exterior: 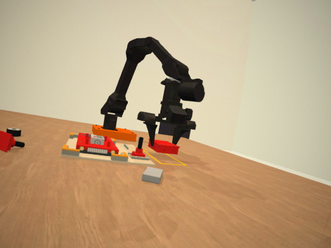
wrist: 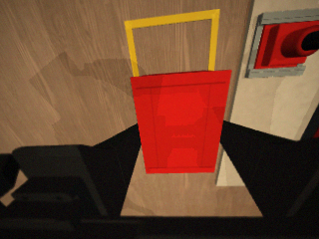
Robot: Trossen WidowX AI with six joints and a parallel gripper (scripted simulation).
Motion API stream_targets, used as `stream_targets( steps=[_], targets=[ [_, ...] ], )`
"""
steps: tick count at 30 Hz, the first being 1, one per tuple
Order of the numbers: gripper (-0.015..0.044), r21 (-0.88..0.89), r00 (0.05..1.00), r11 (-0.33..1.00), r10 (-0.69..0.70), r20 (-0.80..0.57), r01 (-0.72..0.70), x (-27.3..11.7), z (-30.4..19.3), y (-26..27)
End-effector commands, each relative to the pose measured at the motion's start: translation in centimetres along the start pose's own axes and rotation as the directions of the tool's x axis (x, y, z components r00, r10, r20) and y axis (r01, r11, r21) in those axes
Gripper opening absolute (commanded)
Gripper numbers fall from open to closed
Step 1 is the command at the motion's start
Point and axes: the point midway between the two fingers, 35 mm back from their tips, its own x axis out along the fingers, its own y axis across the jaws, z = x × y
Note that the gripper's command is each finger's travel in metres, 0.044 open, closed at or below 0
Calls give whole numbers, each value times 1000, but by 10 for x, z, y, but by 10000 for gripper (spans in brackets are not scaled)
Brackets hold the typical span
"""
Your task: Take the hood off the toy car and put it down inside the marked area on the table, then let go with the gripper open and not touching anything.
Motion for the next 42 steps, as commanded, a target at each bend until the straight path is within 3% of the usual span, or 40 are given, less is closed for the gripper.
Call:
stream_targets(
  steps=[1, 42],
  targets=[
    [0, 3, 1000, 1000, 4, -1, -4, 2, 0, 1],
    [0, 3, 1000, 1000, 4, -1, -4, 22, 0, 1]
  ],
)
